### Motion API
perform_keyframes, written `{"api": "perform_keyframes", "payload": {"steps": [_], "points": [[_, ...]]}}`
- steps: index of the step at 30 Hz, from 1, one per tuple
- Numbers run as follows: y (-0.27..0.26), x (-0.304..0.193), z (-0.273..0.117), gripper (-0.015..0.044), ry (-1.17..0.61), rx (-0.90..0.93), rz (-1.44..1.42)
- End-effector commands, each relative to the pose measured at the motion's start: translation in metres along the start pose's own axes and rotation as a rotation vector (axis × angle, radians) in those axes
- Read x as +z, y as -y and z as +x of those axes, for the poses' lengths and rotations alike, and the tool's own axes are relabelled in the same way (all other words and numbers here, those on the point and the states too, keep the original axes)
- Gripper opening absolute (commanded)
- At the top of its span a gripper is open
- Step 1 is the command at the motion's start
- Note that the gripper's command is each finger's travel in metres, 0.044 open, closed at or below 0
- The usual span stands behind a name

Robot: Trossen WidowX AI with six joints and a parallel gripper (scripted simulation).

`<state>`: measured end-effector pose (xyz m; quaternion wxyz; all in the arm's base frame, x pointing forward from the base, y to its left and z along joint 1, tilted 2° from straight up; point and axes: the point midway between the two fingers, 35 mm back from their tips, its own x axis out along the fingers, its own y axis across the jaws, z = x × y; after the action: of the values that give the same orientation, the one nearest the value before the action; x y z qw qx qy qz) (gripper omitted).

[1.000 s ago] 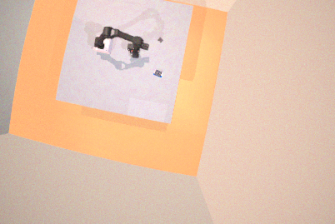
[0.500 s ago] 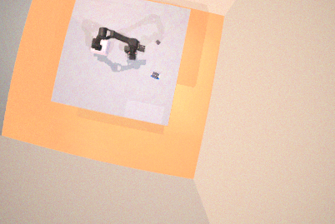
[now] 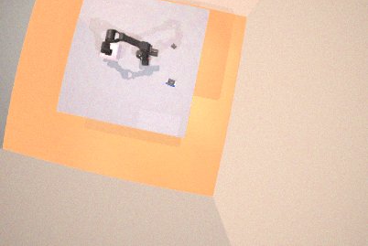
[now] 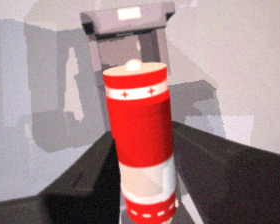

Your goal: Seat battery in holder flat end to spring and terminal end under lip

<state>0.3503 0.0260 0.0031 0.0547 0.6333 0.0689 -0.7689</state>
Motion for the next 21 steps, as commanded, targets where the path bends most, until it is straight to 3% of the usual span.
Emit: {"api": "perform_keyframes", "payload": {"steps": [1,21], "points": [[0.0001,-0.0042,0.0021,0.0086,-0.037,-0.002,-0.005],[0.0002,-0.0004,0.0048,0.0086,-0.120,-0.001,-0.010]]}}
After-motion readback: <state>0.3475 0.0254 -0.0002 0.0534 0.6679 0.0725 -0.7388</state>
